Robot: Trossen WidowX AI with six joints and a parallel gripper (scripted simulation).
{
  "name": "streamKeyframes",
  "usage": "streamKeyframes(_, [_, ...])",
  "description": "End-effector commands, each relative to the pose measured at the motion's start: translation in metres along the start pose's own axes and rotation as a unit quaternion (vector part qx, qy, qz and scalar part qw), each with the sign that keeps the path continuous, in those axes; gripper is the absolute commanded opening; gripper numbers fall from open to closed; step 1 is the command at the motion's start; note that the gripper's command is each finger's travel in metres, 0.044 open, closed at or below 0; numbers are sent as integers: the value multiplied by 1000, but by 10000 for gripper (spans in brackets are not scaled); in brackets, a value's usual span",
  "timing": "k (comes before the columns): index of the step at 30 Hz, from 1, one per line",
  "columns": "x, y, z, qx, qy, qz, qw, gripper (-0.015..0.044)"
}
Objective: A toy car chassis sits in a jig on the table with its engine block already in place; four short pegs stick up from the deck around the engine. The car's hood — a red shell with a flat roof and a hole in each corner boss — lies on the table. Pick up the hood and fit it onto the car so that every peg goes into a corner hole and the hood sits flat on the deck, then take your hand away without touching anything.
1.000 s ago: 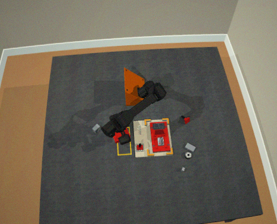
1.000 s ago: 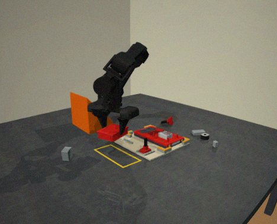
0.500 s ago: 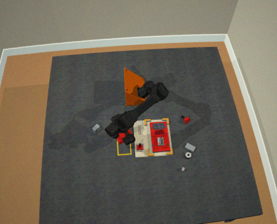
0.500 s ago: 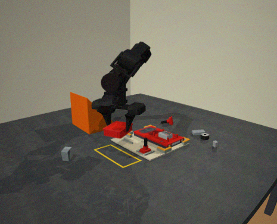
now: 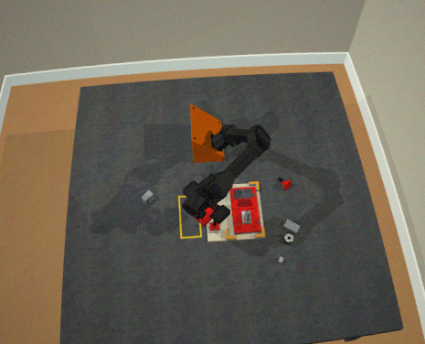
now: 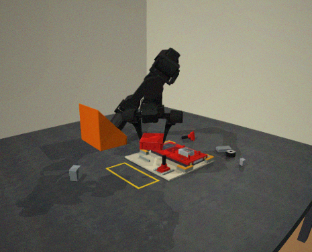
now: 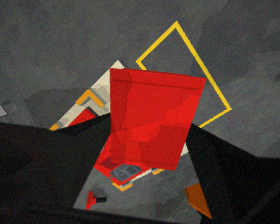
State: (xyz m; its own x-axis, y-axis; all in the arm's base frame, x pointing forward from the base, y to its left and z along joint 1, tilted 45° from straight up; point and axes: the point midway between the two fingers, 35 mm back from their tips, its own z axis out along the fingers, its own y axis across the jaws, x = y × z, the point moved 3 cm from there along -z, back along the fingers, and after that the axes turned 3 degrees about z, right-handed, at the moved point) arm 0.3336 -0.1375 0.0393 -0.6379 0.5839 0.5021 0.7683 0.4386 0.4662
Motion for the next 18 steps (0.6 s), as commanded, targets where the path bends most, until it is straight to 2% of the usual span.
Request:
streamKeyframes(1, [14,16,-1,-3,1,-51,999,0])
streamKeyframes(18, [66,70,-2,-7,2,-241,970,0])
